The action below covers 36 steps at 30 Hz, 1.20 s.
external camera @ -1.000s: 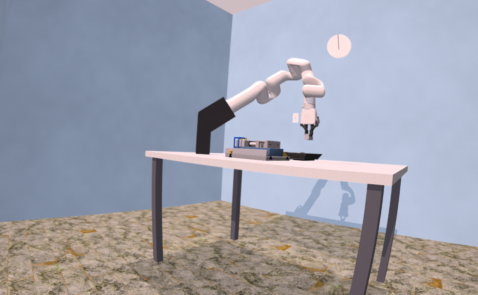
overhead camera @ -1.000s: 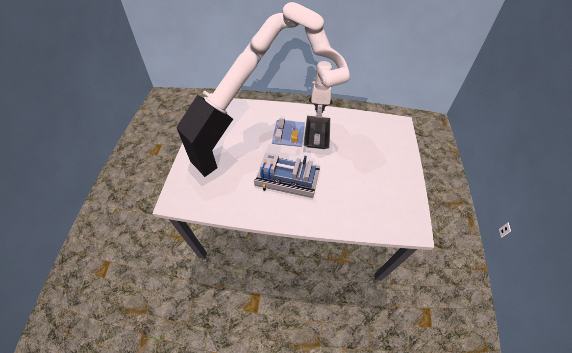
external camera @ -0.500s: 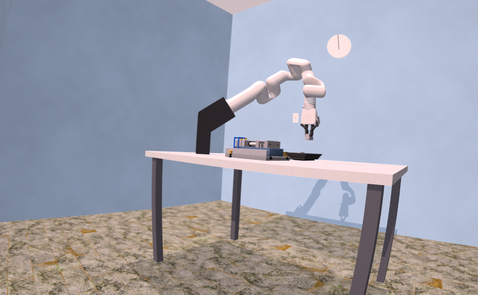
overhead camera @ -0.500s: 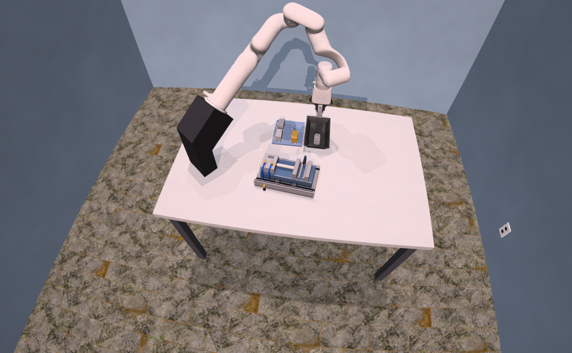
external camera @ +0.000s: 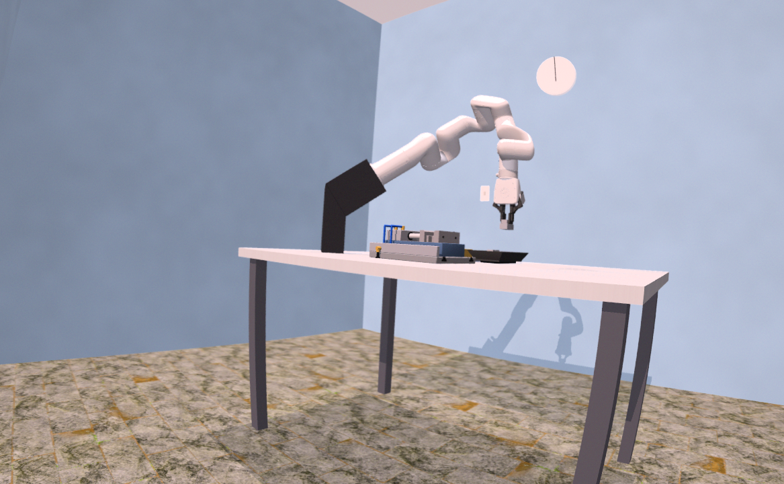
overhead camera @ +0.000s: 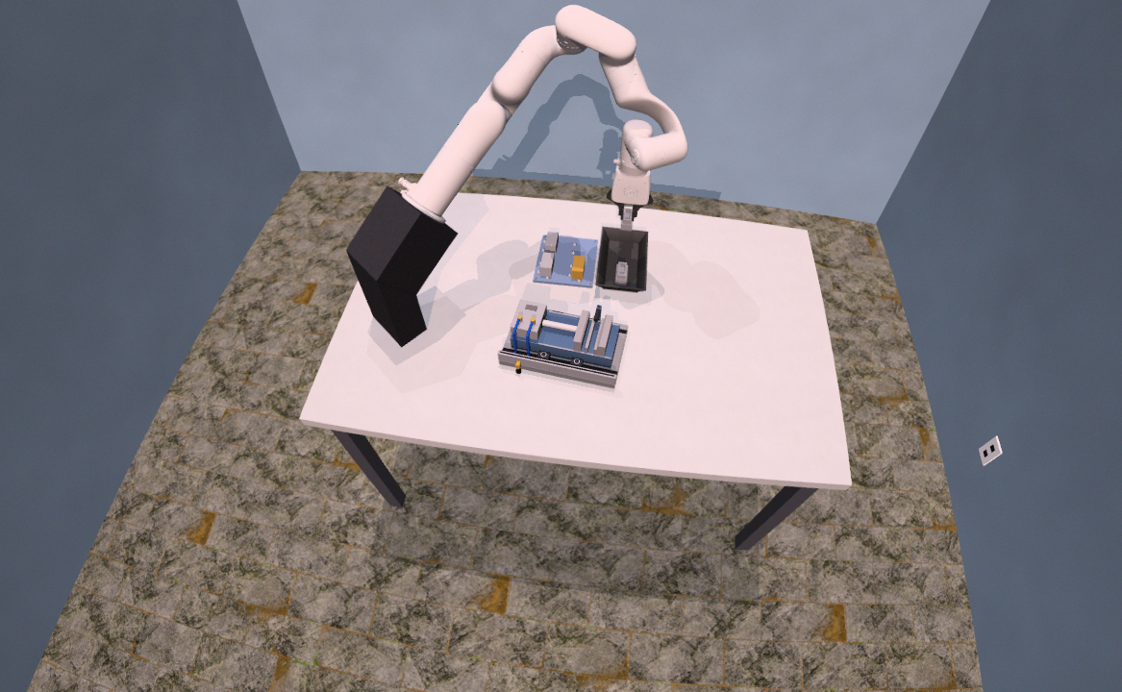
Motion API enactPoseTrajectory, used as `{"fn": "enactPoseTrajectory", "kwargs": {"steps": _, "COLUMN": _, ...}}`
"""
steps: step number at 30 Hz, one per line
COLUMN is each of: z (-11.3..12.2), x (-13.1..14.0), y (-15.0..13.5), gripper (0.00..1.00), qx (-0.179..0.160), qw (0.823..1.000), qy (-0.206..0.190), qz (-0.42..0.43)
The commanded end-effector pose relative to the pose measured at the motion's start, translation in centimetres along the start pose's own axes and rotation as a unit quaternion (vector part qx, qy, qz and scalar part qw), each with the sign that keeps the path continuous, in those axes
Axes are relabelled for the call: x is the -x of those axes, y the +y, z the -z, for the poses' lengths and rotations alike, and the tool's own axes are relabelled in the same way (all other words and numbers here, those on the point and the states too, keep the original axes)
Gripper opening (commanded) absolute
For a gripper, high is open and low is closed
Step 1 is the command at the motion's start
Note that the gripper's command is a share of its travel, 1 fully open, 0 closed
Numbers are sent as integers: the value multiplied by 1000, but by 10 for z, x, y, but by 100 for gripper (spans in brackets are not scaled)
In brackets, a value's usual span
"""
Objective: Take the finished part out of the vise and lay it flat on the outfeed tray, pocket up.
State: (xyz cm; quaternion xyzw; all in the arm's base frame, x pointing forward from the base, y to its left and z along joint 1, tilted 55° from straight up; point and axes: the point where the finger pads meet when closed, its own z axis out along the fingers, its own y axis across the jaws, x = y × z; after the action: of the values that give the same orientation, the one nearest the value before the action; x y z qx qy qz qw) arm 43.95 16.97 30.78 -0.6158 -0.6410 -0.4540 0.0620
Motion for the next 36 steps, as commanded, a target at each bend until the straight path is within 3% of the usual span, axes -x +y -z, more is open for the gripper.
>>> {"fn": "enactPoseTrajectory", "kwargs": {"steps": 1, "z": 1, "x": 0, "y": 1, "gripper": 0, "qx": 2, "qw": 1000, "qy": 0, "qz": 0}}
{"fn": "enactPoseTrajectory", "kwargs": {"steps": 16, "z": -7, "x": 0, "y": 1, "gripper": 0, "qx": 2, "qw": 1000, "qy": 0, "qz": 0}}
{"fn": "enactPoseTrajectory", "kwargs": {"steps": 36, "z": -36, "x": 0, "y": 1, "gripper": 0, "qx": 2, "qw": 1000, "qy": 0, "qz": 0}}
